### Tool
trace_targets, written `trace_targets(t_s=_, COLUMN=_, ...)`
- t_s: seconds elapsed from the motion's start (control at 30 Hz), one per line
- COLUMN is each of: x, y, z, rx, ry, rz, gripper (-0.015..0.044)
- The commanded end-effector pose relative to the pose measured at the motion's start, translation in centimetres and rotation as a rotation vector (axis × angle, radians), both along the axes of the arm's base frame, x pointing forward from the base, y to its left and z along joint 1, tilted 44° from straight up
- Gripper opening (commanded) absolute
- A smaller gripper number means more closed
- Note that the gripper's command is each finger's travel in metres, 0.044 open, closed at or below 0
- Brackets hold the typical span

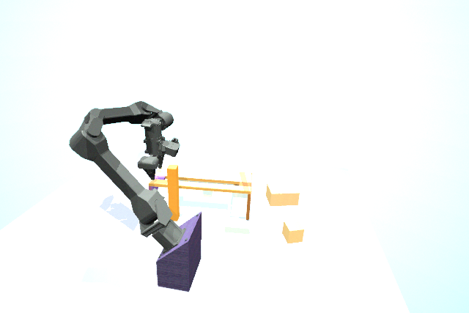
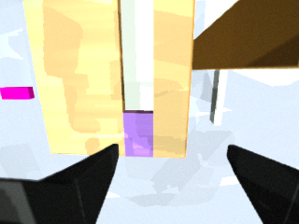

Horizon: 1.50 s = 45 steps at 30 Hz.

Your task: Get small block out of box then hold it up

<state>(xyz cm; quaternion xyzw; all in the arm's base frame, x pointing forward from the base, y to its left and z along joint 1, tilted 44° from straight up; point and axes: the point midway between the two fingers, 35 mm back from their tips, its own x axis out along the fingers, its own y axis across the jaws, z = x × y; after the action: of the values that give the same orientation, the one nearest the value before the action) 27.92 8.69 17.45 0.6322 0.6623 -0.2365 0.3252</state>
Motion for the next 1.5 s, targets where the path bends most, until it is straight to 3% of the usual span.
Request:
trace_targets(t_s=0.0, x=-0.2, y=-0.4, z=-0.6, rx=-0.009, ry=0.017, rz=0.009, gripper=0.04)
trace_targets(t_s=1.47, x=1.3, y=-5.4, z=-5.4, rx=-0.02, ry=0.017, rz=0.007, gripper=0.04)
